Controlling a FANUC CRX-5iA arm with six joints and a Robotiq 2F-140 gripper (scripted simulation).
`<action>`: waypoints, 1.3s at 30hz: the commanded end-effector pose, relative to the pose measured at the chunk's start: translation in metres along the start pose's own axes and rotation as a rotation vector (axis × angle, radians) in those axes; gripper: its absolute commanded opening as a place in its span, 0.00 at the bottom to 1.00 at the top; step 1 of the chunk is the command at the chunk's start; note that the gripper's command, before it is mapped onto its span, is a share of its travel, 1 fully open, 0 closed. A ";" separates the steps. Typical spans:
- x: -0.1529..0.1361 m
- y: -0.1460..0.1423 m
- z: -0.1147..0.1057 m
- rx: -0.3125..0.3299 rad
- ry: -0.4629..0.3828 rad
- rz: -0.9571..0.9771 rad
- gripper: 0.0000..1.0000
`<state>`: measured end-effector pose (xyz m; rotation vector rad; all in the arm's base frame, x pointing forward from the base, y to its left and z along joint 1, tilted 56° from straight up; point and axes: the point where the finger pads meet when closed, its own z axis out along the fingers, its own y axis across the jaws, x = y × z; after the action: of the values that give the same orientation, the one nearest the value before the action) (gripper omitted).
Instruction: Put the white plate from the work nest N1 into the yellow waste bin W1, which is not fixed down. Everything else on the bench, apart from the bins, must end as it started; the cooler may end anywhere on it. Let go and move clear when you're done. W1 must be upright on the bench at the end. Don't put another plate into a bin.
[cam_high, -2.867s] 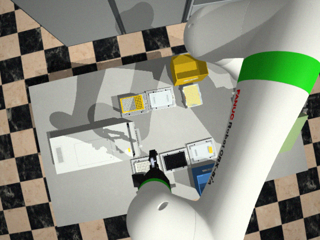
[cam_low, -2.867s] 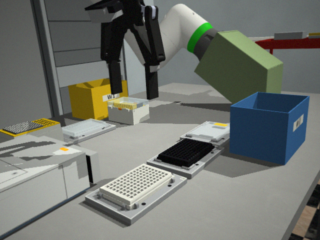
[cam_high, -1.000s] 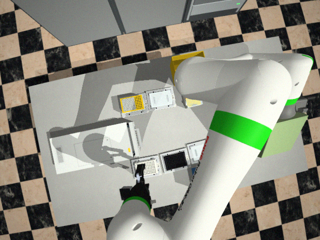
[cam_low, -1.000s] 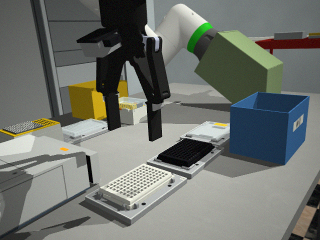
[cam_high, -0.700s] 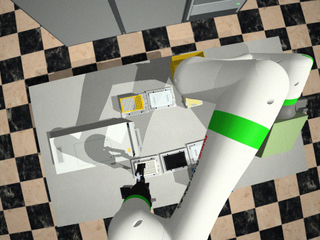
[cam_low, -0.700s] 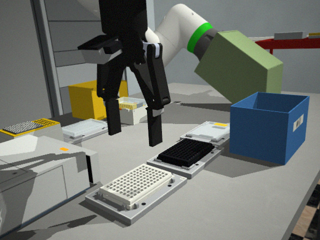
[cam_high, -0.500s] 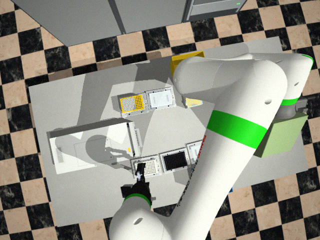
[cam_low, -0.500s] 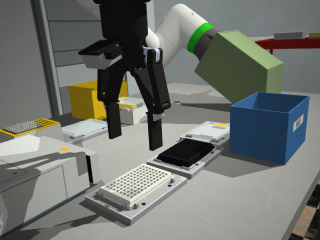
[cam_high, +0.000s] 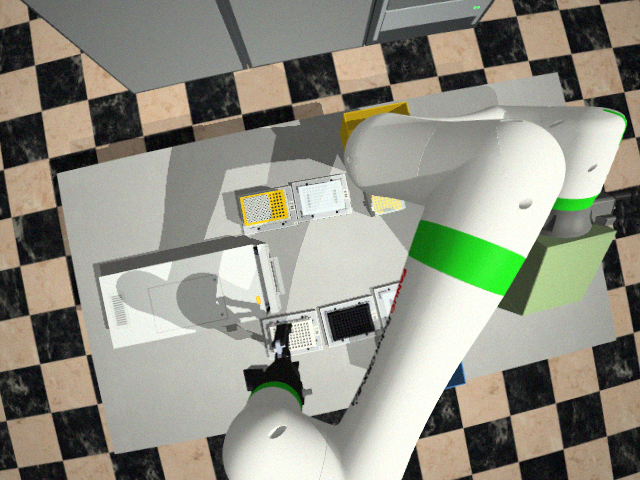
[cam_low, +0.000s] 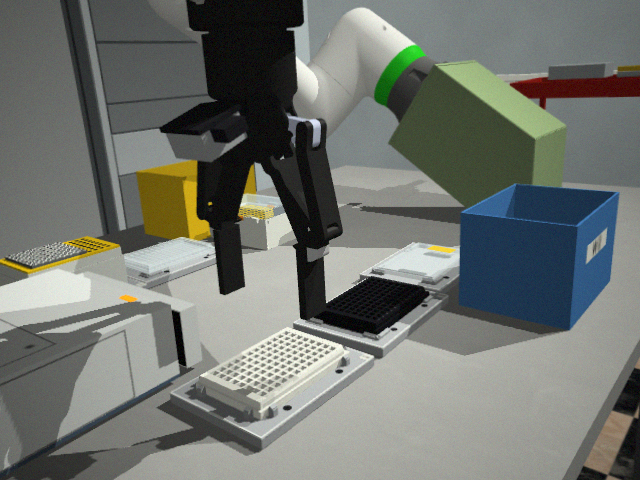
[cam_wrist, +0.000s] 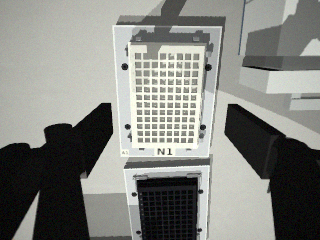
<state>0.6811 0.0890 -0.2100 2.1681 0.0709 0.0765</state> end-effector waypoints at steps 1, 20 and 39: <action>0.001 0.000 0.003 0.001 0.003 0.000 0.70; 0.001 0.000 0.026 0.001 0.003 0.000 0.70; 0.001 0.000 0.049 0.001 0.003 0.000 0.70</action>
<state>0.6849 0.0507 -0.2362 2.1681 0.0709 0.0765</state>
